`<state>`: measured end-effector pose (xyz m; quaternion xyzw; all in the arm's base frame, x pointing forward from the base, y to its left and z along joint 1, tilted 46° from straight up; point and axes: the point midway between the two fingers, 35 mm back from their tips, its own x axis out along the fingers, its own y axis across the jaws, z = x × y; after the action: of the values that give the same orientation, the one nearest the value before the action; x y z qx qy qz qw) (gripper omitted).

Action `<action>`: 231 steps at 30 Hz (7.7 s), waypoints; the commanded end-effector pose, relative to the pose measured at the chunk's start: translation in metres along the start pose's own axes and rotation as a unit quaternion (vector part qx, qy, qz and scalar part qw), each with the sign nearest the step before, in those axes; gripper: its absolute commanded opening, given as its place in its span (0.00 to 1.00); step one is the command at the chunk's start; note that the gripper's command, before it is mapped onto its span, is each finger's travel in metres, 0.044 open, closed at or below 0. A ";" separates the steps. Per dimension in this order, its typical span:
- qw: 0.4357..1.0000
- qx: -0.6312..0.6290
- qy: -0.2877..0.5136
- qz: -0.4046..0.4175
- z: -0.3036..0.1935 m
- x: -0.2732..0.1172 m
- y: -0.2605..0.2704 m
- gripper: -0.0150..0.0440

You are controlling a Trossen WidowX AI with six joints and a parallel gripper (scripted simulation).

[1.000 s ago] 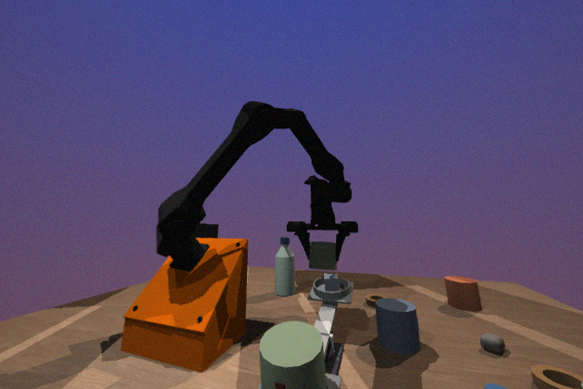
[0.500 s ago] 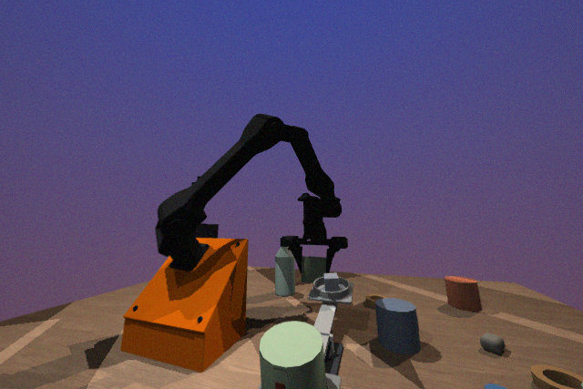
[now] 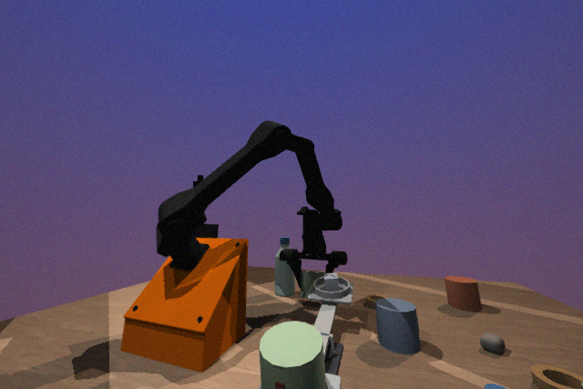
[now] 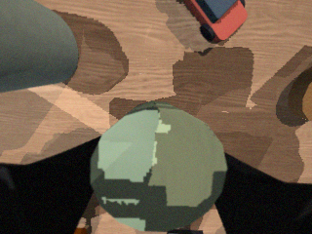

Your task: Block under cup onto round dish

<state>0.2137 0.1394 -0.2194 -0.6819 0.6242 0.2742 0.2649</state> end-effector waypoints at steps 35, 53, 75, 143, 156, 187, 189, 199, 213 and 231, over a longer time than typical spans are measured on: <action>1.000 0.000 -0.004 -0.006 0.001 -0.041 -0.002 1.00; 0.981 0.193 -0.031 -0.005 -0.008 -0.062 -0.019 0.69; 0.839 0.544 -0.023 0.003 -0.038 -0.073 -0.037 0.69; 0.121 0.993 -0.006 -0.002 -0.115 -0.076 -0.069 0.69; 0.121 0.993 -0.006 -0.002 -0.116 -0.054 -0.070 0.69; 0.121 0.993 -0.007 0.000 -0.113 -0.084 -0.072 0.25; 0.121 0.993 -0.007 0.000 -0.113 -0.098 -0.072 0.25; 0.121 0.993 -0.006 -0.001 -0.115 -0.136 -0.068 0.25; 0.126 0.992 -0.004 0.016 -0.141 -0.132 -0.081 0.25; 0.137 0.990 -0.008 0.043 -0.196 -0.121 -0.100 0.25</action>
<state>0.3092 0.1045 -0.0012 0.1957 0.3823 -0.5680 0.7021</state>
